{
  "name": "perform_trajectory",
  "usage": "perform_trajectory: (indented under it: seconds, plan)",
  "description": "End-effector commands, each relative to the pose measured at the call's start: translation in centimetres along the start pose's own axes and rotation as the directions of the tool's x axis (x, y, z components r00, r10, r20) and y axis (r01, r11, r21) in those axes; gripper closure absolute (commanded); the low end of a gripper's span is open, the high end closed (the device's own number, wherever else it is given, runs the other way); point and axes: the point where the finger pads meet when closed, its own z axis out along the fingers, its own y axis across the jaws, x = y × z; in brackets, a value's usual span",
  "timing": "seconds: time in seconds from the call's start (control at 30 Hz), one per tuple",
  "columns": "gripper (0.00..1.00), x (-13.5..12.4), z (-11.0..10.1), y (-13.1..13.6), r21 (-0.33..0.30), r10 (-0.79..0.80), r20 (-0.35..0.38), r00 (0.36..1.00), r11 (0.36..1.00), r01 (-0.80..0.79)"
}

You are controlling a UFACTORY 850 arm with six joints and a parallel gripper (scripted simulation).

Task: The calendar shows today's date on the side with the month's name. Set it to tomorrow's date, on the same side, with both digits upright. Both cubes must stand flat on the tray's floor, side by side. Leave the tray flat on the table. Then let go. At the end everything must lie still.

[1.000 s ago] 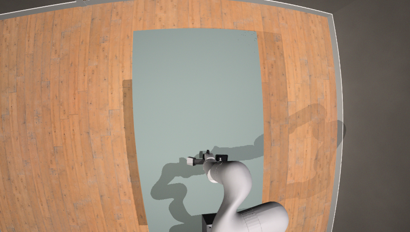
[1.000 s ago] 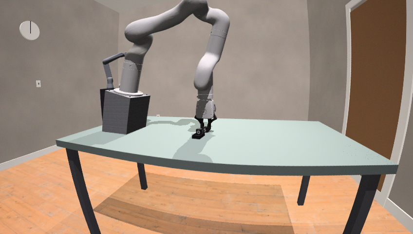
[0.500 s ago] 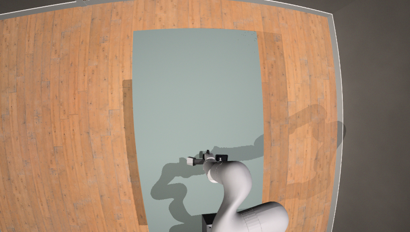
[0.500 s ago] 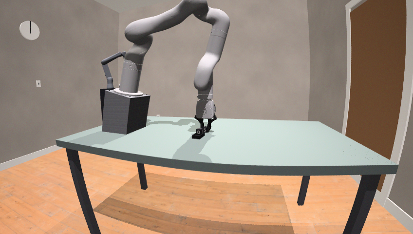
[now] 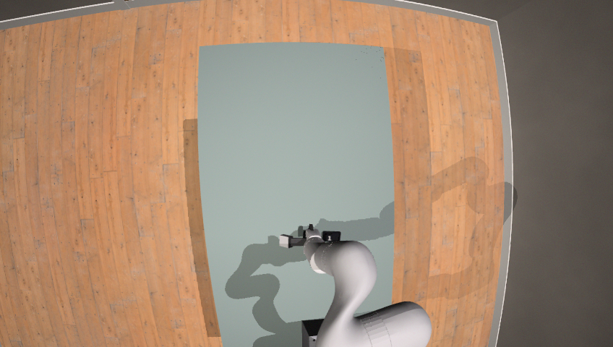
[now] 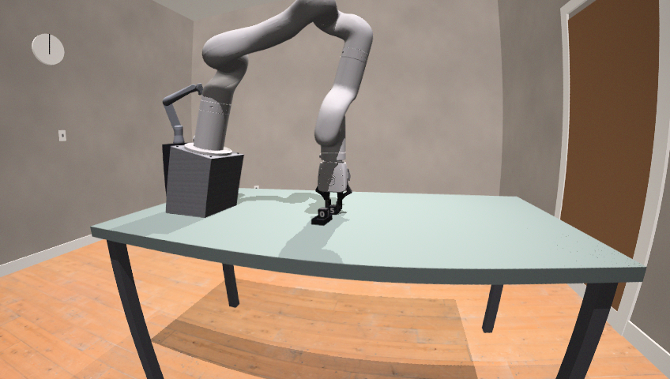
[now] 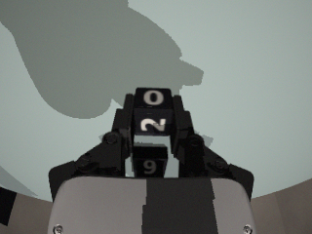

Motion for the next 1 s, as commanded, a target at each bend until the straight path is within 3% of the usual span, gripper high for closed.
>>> perform_trajectory:
  seconds: [0.0, 0.23, 0.6, 0.97]
  plan:
    - [0.73, 0.0, 0.0, 0.1, -0.001, 0.0, 0.0, 1.0, 1.0, 0.0]
    - [0.73, 0.0, -0.7, 0.1, -0.001, 0.0, 0.0, 1.0, 1.0, 0.0]
    - [0.73, 0.0, -8.0, 0.0, -0.001, 0.0, 0.0, 1.0, 1.0, 0.0]
    - [0.73, 0.0, -10.0, 0.0, -0.001, 0.0, 0.0, 1.0, 1.0, 0.0]
